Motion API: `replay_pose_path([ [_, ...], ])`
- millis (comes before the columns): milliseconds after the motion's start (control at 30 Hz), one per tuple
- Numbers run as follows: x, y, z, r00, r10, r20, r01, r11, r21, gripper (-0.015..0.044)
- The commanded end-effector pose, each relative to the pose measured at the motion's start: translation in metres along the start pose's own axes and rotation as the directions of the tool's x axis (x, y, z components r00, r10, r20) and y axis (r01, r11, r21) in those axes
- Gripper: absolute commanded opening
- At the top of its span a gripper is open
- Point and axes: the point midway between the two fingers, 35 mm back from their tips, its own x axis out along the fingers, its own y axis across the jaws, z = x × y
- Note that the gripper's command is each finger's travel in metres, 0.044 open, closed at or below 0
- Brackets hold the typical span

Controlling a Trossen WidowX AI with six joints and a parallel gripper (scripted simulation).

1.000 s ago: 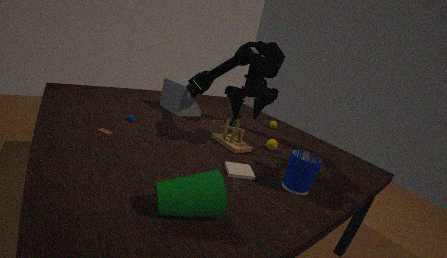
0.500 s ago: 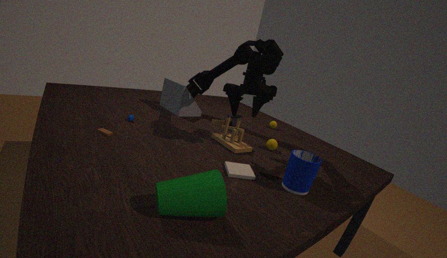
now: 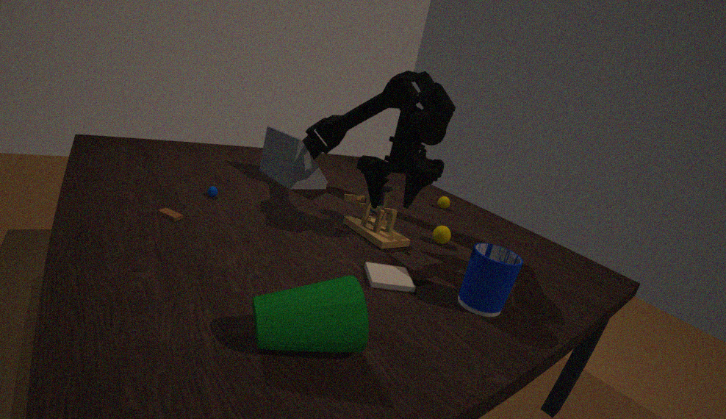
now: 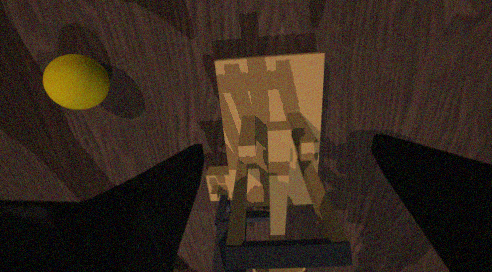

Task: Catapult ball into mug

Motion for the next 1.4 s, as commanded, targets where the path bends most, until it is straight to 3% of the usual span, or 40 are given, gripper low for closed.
replay_pose_path([
  [0,0.009,0.002,0.0,1.0,0.006,-0.002,-0.006,1.0,0.0,0.044],
  [900,0.046,0.004,-0.001,1.0,0.008,-0.002,-0.008,1.0,0.0,0.044],
  [1267,0.043,0.003,-0.001,1.0,0.002,-0.002,-0.002,1.0,-0.002,0.0151],
  [1367,0.043,0.003,-0.001,1.0,0.002,-0.002,-0.002,1.0,-0.002,0.0131],
])
